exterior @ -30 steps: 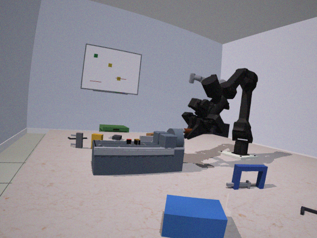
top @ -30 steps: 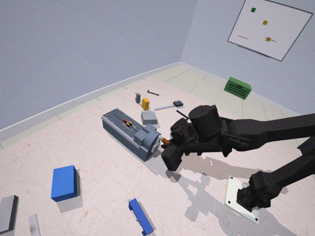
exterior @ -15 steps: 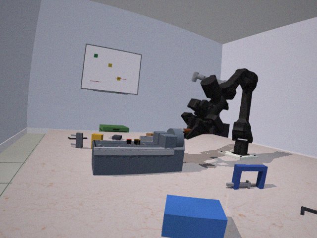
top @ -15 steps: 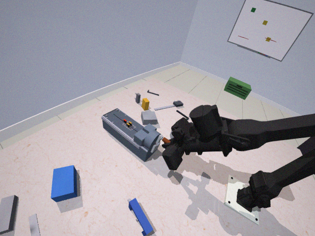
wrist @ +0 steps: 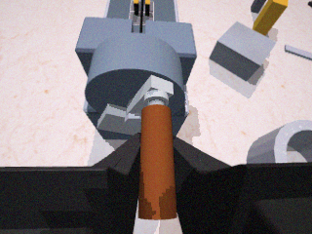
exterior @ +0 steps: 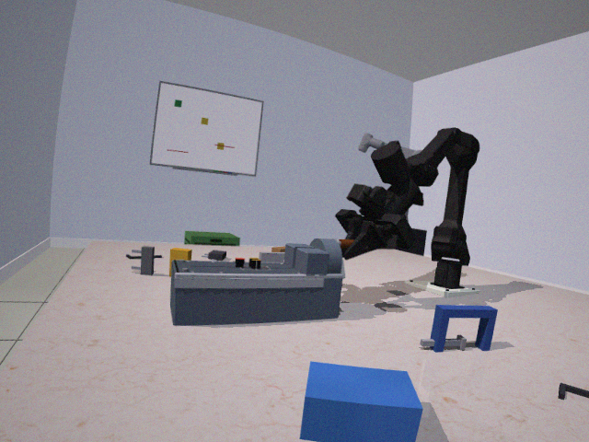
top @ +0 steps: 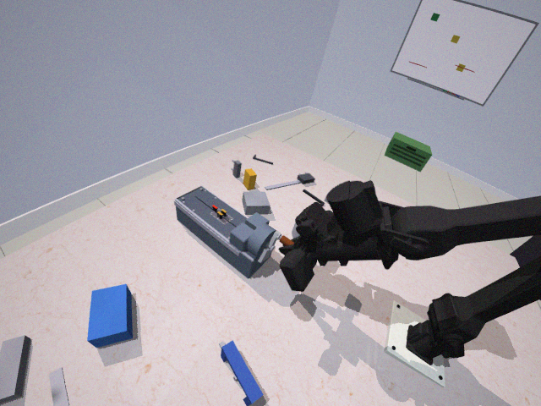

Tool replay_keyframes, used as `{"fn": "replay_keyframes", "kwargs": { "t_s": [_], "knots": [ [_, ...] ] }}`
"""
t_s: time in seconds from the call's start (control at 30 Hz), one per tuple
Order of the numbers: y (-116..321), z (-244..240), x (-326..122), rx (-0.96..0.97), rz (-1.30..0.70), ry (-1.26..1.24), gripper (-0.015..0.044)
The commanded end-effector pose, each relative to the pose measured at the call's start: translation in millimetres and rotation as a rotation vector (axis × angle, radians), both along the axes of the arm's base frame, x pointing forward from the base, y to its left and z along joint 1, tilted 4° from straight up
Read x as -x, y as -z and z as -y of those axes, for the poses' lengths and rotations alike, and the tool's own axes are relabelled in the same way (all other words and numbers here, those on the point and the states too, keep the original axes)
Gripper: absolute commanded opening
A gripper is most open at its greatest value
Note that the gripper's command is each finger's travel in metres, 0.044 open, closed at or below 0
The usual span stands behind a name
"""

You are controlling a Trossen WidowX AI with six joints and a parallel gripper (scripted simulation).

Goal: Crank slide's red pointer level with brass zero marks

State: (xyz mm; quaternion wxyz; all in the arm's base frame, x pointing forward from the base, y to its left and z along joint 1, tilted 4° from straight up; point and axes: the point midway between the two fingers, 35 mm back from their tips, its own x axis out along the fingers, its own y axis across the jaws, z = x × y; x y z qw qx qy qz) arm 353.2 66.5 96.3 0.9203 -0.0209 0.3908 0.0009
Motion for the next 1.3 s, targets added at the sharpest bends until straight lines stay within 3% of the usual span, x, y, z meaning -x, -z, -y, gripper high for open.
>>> {"fn": "replay_keyframes", "kwargs": {
  "t_s": [0.0,1.27],
  "knots": [
    [4,9,0,0.01,-0.005,0.02,0.0],
    [32,19,0,0.011,-0.005,0.02,0.0]
  ]
}}
